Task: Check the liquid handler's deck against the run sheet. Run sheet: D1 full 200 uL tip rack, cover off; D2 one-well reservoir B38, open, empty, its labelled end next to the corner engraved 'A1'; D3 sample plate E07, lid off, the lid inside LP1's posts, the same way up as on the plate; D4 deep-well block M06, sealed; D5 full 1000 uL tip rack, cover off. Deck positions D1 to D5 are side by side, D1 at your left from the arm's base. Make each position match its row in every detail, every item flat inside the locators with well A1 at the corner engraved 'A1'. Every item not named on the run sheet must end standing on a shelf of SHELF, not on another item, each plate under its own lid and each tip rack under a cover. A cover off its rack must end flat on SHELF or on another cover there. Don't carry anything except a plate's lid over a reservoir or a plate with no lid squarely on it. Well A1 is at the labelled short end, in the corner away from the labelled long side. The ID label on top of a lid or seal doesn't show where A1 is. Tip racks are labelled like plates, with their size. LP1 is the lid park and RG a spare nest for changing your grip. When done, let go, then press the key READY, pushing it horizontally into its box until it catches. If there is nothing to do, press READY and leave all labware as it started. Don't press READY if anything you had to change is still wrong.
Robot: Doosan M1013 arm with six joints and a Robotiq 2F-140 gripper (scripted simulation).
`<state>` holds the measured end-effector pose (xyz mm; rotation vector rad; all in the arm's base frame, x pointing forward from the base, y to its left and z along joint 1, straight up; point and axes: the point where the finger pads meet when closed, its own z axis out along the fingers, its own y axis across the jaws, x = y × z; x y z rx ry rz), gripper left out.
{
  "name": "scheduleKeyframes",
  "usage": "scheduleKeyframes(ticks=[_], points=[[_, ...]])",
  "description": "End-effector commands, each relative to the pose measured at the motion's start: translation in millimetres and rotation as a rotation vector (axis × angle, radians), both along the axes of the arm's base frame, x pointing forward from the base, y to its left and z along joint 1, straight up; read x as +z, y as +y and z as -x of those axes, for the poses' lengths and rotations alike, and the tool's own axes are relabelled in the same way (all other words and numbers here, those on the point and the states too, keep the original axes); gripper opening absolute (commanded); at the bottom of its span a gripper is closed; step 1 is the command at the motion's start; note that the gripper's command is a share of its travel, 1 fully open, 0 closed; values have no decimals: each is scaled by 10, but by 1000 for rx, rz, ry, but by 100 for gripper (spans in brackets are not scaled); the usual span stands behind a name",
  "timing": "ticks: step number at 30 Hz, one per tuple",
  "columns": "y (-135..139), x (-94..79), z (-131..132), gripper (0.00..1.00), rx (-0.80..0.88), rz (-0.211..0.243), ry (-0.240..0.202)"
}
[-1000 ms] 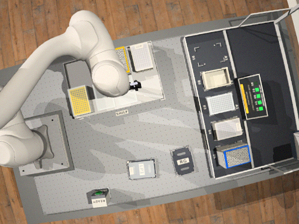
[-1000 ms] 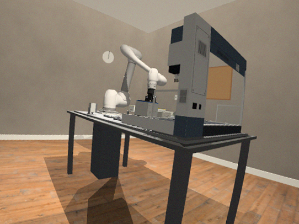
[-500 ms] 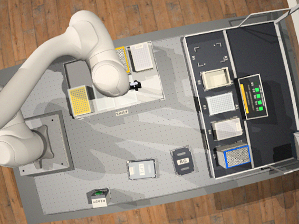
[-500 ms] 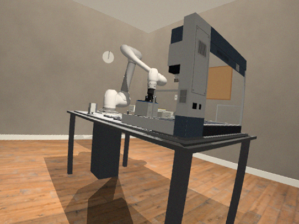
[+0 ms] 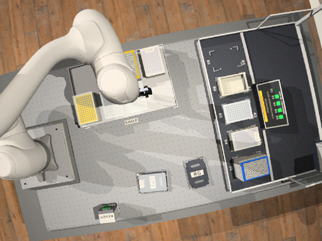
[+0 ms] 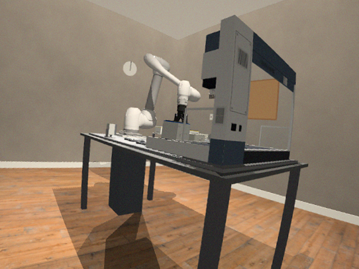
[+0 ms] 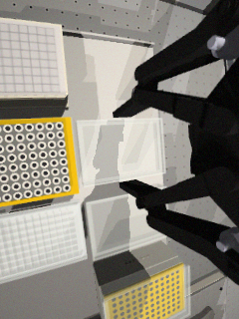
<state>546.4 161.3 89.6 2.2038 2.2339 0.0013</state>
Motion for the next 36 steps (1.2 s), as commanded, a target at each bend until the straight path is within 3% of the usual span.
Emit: scheduleKeyframes(ticks=[1, 36], points=[[3, 43, -4, 67, 0, -1, -1], [3, 560, -2, 67, 0, -1, -1]])
